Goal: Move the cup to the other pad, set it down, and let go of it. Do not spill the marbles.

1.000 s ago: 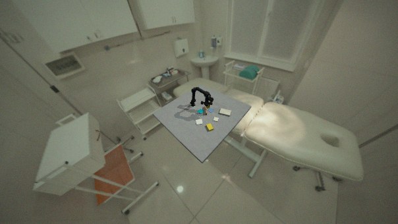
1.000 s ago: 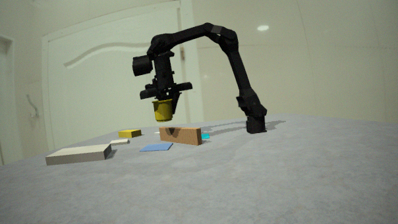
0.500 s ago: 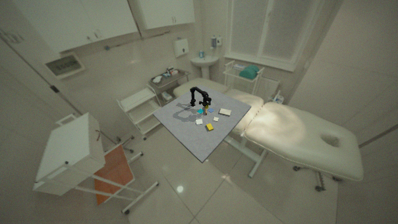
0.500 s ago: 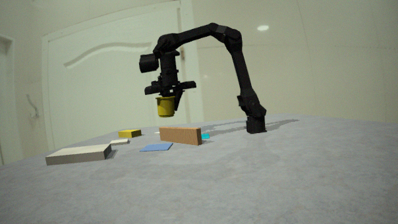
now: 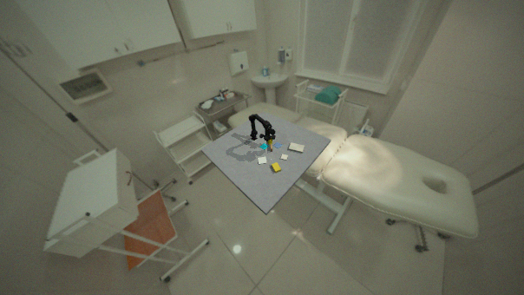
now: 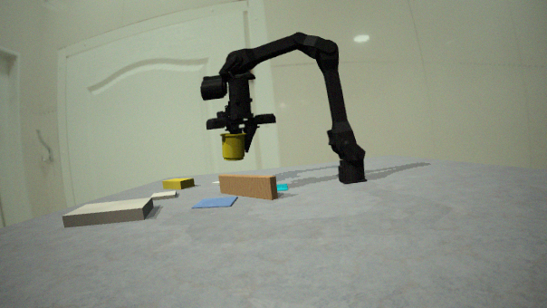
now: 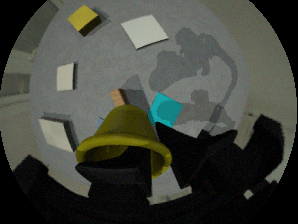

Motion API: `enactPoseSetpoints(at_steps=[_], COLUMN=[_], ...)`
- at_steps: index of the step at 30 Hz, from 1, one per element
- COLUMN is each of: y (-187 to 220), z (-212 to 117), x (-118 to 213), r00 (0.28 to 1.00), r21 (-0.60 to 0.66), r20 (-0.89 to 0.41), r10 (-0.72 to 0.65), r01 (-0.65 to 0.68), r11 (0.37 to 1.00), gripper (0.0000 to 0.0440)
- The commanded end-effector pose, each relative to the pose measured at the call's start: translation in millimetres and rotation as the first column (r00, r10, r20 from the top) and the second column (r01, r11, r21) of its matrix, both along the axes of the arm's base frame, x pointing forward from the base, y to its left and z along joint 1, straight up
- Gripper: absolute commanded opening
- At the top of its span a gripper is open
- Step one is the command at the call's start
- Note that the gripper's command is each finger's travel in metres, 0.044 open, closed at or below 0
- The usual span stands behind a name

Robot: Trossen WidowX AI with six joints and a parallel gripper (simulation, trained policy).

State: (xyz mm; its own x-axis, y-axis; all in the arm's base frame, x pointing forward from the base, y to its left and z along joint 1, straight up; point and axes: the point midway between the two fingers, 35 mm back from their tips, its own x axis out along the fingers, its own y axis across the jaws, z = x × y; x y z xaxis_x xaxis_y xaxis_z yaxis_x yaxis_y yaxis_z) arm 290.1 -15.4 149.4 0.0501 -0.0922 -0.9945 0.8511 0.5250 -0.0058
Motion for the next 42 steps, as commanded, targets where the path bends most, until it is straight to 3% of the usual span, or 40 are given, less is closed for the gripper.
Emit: enactPoseSetpoints(at_steps=[1,32,42], y=[-6,-25,-23], z=[0,-53,-73], x=[-4,-45,-65], r00=[0.999,0.99,0.987], r21=[-0.003,0.003,0.002], r20=[0.021,0.051,0.036], r10=[-0.027,-0.132,-0.154], r01=[0.027,0.132,0.154], r11=[1.0,0.991,0.988], gripper=[0.0,0.0003,0.0026])
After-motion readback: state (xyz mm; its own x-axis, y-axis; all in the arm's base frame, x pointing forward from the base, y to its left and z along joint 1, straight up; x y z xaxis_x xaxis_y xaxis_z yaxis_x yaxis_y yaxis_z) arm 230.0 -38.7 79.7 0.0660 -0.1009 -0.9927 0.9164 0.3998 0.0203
